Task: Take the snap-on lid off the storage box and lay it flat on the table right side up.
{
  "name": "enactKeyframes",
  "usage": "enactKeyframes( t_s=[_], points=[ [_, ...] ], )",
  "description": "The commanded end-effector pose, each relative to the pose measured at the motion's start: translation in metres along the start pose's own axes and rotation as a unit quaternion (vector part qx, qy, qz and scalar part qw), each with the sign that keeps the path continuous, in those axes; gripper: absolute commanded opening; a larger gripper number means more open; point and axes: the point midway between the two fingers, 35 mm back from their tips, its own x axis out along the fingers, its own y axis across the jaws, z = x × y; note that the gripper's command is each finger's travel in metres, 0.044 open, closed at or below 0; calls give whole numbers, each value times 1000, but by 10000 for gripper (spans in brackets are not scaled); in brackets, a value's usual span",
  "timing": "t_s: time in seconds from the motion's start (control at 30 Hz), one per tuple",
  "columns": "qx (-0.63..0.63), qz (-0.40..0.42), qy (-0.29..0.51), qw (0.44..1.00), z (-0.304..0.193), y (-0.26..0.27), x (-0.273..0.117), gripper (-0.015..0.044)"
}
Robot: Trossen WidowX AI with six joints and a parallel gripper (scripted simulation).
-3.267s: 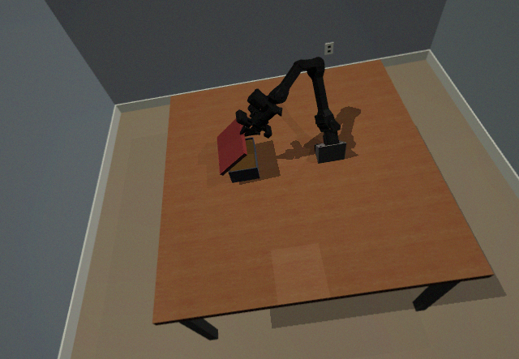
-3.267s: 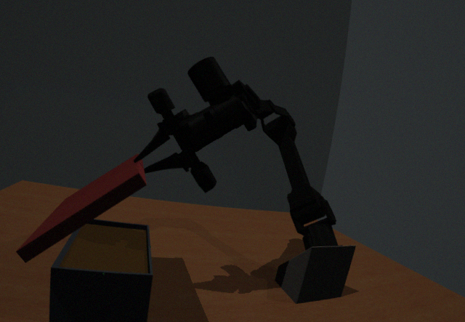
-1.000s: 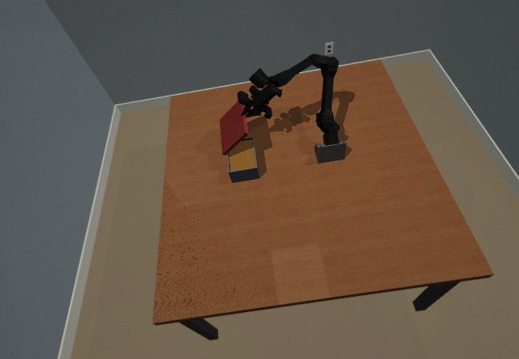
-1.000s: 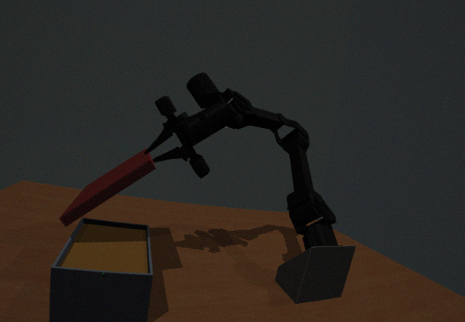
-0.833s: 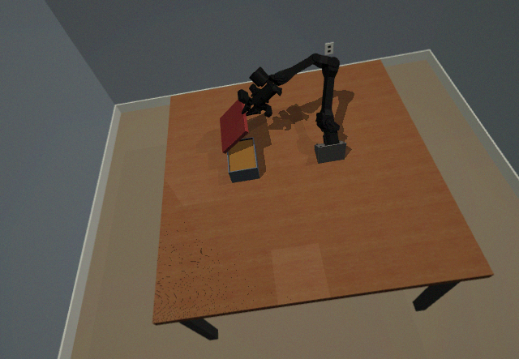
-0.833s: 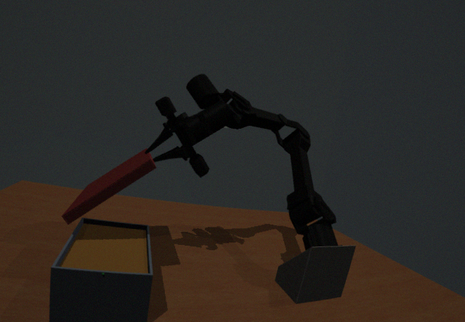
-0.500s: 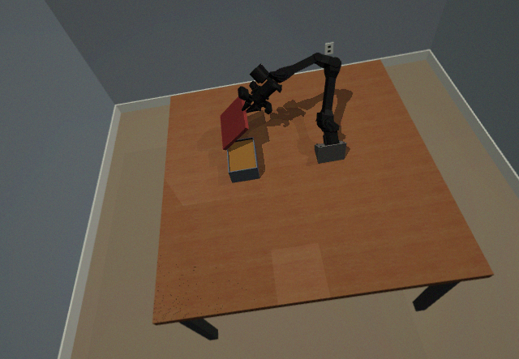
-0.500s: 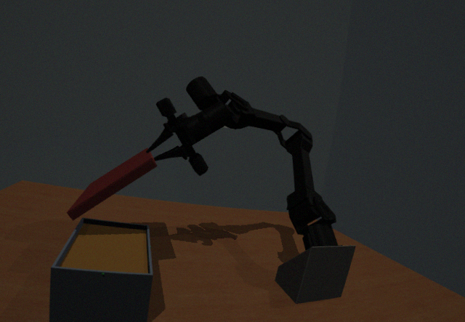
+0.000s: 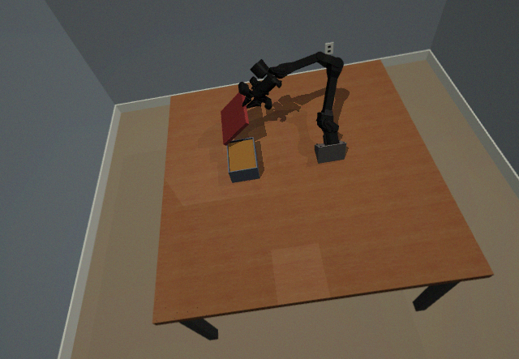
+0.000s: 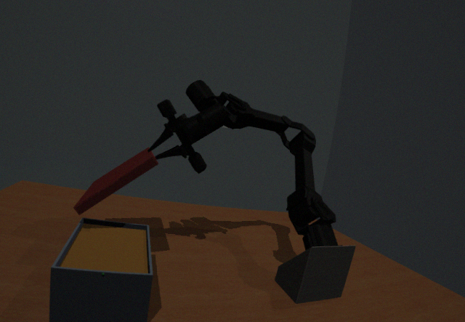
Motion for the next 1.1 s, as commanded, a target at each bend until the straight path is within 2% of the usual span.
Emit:
enactKeyframes(
  t_s=[0.0,1.07],
  points=[
    [1,8,1,1000,10,3,-3,0],
    [1,9,-1,1000,74,-3,-11,0]
  ],
)
